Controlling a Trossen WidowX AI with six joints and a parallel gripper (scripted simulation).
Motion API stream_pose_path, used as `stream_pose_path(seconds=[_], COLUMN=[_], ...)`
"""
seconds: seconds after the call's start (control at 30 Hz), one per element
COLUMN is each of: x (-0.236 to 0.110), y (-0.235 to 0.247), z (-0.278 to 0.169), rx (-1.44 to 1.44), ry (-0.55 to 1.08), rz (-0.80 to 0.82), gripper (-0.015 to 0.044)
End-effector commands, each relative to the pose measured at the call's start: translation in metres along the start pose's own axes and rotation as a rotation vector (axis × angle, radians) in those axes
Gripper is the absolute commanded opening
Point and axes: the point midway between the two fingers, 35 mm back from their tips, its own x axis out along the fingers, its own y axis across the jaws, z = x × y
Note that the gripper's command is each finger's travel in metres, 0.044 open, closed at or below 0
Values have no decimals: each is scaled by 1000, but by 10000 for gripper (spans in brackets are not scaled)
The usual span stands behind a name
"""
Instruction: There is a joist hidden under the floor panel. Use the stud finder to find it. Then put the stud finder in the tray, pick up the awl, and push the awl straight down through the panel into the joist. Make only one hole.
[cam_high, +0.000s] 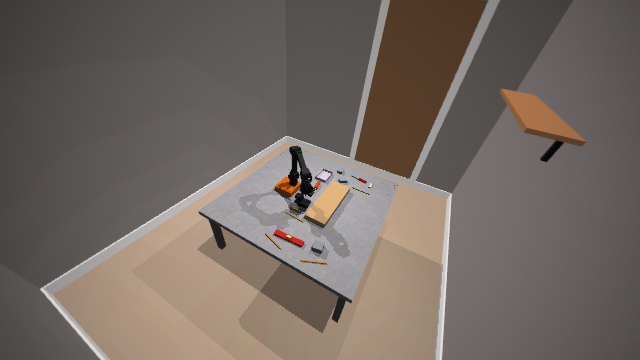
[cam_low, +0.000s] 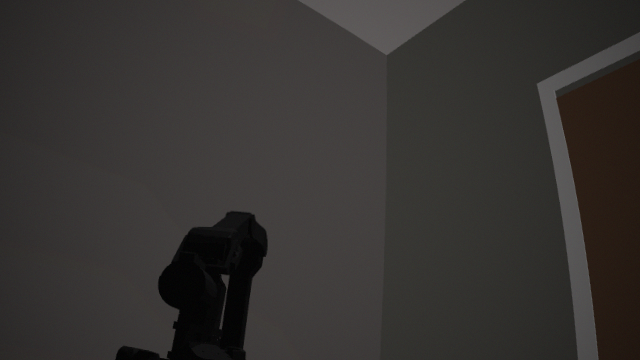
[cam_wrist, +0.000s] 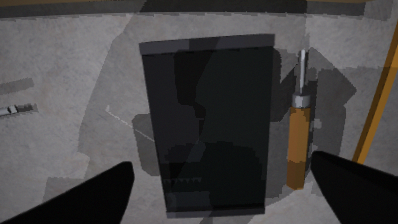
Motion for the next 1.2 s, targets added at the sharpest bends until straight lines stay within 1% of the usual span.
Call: stream_pose_path(seconds=[0.0,0.67,0.8,1.17], x=[10,42,45,45], y=[2,3,3,3], z=[-2,-1,-1,-1], rx=[5,5,5,5], ry=[13,14,14,14], rz=[8,8,8,8], gripper=[440,440,440,367])
